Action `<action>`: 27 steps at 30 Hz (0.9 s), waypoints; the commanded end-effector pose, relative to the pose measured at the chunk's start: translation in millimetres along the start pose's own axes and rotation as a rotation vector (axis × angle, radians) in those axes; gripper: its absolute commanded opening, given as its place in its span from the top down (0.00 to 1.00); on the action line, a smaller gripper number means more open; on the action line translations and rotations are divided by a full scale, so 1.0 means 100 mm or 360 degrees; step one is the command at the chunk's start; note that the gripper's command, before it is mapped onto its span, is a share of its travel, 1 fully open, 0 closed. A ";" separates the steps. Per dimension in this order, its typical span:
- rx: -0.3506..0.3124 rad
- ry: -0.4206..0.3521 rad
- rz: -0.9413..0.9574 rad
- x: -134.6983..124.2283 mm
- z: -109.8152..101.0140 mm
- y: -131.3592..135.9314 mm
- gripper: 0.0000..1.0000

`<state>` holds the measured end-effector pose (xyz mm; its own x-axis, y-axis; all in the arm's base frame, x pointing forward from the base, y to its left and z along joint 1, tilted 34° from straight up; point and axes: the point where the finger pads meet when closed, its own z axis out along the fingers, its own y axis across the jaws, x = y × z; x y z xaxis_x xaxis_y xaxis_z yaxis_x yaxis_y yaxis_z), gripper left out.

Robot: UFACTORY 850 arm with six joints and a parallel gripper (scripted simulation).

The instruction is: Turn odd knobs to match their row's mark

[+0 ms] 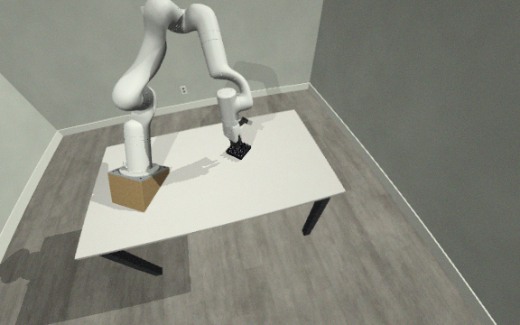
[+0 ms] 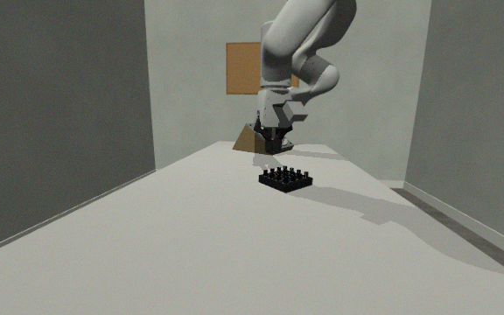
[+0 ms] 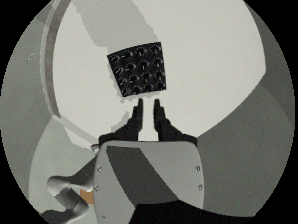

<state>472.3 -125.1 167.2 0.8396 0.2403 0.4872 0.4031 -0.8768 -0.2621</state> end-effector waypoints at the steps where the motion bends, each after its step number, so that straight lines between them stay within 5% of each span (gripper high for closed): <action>1: -0.0002 0.0002 -0.0001 0.01 -0.01 0.00 0.81; 27: -0.0001 0.0001 0.0000 0.01 0.14 0.01 0.81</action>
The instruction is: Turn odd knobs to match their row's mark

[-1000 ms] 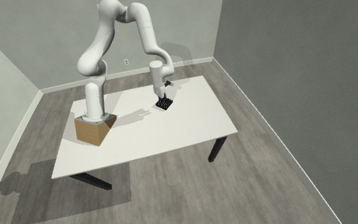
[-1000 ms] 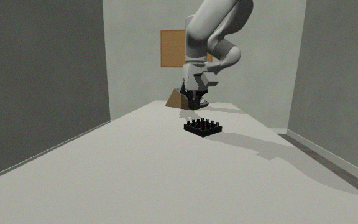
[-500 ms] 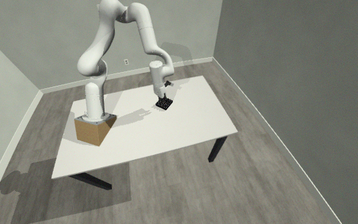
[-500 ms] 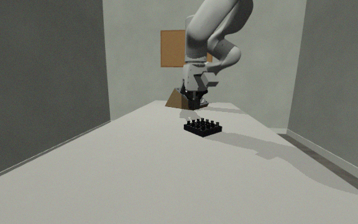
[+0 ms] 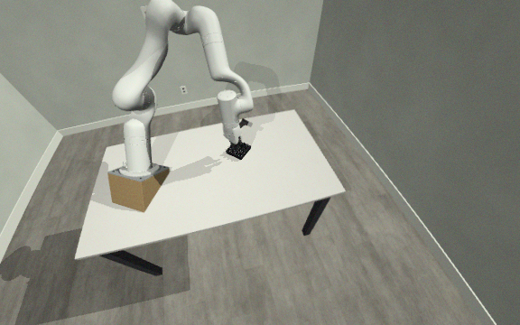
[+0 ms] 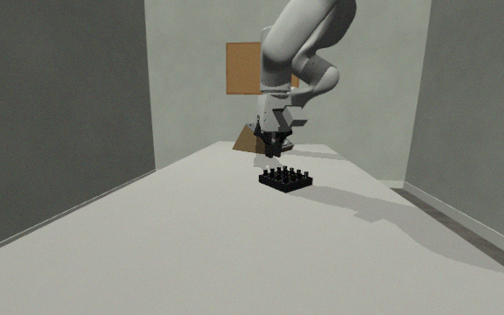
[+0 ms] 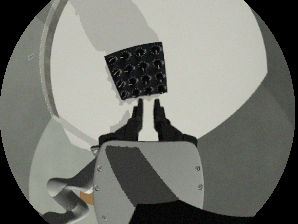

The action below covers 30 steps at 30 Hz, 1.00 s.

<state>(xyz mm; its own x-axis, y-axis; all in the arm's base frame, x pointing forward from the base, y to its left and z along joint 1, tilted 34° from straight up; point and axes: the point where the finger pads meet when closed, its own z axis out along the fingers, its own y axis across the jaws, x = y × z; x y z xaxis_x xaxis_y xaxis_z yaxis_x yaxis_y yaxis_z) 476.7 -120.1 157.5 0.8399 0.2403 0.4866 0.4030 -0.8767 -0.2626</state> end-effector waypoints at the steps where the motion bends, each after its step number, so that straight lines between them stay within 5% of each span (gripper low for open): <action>1: -0.0002 0.0002 -0.0001 0.01 0.02 0.01 0.81; 30: -0.0002 0.0002 -0.0001 0.01 0.30 0.01 0.81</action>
<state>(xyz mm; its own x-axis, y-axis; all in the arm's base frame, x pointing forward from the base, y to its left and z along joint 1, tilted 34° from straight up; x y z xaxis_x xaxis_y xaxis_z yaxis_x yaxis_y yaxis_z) 487.6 -108.0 133.7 0.8399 0.2403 0.4867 0.4030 -0.8767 -0.2625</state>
